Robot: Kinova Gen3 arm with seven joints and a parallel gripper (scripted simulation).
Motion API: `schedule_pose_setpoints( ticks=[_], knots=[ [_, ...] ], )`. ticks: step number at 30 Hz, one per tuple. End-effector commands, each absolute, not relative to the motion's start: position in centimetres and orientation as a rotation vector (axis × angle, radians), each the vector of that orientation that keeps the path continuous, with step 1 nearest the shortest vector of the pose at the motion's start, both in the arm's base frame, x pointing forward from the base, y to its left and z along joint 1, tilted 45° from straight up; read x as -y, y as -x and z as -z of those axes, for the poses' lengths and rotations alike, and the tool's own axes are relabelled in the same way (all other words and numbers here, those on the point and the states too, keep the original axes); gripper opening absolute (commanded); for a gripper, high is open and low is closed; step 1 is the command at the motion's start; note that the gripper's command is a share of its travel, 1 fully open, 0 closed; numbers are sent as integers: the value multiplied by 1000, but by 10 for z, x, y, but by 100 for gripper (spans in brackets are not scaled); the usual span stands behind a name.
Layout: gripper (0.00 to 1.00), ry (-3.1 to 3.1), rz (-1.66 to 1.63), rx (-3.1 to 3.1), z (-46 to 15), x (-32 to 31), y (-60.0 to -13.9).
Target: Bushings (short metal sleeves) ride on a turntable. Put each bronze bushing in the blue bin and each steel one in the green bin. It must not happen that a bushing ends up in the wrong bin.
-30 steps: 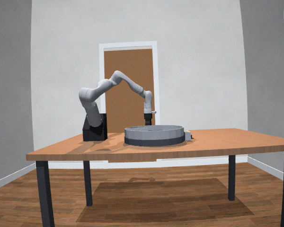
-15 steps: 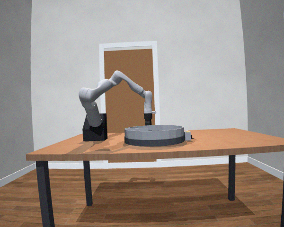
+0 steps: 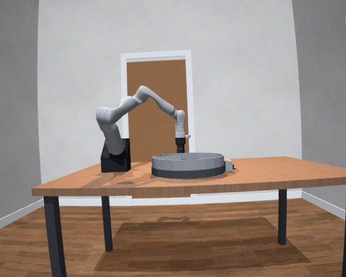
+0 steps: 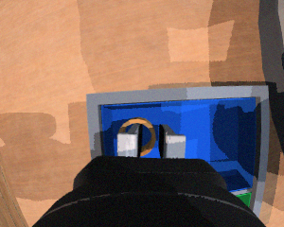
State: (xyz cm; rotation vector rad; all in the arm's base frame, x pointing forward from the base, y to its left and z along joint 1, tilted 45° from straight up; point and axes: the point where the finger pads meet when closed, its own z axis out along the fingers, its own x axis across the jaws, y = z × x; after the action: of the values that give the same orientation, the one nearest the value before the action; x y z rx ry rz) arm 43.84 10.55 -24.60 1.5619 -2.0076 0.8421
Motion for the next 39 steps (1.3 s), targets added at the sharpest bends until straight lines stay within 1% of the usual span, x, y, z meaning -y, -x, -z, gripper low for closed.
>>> schedule_pose_setpoints(
  ticks=[1,39],
  knots=[
    [42,-1565,-842,2009,245,-107,-439],
    [42,-1565,-842,2009,237,-116,-439]
  ],
)
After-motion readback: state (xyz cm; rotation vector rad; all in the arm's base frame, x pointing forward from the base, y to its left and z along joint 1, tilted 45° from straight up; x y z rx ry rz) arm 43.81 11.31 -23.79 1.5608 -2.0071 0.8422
